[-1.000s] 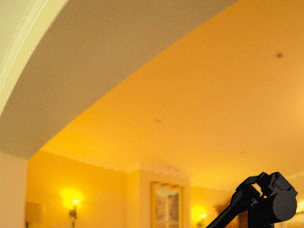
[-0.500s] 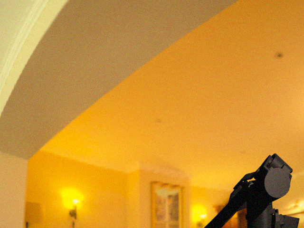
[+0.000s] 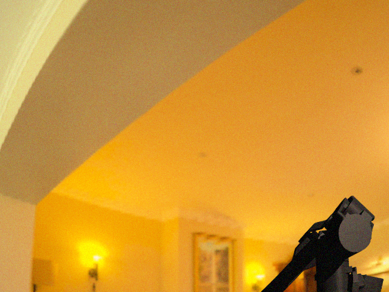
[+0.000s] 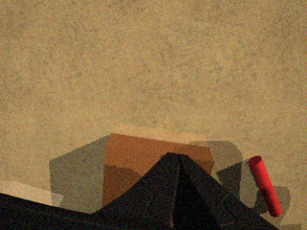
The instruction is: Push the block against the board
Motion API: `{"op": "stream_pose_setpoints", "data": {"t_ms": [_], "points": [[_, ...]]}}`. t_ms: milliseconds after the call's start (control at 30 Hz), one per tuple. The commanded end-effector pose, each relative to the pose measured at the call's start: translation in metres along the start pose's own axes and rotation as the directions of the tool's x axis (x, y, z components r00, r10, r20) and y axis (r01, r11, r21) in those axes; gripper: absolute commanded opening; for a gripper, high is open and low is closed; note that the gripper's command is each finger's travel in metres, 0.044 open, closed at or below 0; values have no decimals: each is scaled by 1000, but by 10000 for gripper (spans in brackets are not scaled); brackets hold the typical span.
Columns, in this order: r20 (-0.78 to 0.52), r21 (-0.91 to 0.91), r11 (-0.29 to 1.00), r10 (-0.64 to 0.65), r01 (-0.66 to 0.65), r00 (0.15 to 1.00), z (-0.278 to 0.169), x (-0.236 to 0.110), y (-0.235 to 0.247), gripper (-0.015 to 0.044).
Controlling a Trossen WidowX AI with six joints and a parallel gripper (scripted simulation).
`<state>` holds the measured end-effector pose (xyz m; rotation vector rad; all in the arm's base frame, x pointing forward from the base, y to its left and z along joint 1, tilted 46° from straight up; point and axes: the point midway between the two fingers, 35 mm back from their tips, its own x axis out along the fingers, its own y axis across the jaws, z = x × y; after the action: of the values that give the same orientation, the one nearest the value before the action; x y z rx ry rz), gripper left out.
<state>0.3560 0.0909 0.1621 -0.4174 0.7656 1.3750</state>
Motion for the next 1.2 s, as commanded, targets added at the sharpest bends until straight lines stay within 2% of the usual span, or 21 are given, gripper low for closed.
{"op": "stream_pose_setpoints", "data": {"t_ms": [0, 267, 500, 700, 833, 1167], "points": [[3, -4, 1000, -1, 1, 1000, 1, -1, 0, 0], [0, -1, 1000, 0, 0, 1000, -1, 6, 2, 0], [5, -3, 1000, 1, -1, 1000, -19, 61, 32, 0], [6, -3, 1000, 1, -1, 1000, -21, 69, 36, 0], [9, -3, 1000, 2, -2, 1000, -20, 118, 36, 0], [9, -3, 1000, 2, -2, 1000, -21, 121, 37, 0]]}}
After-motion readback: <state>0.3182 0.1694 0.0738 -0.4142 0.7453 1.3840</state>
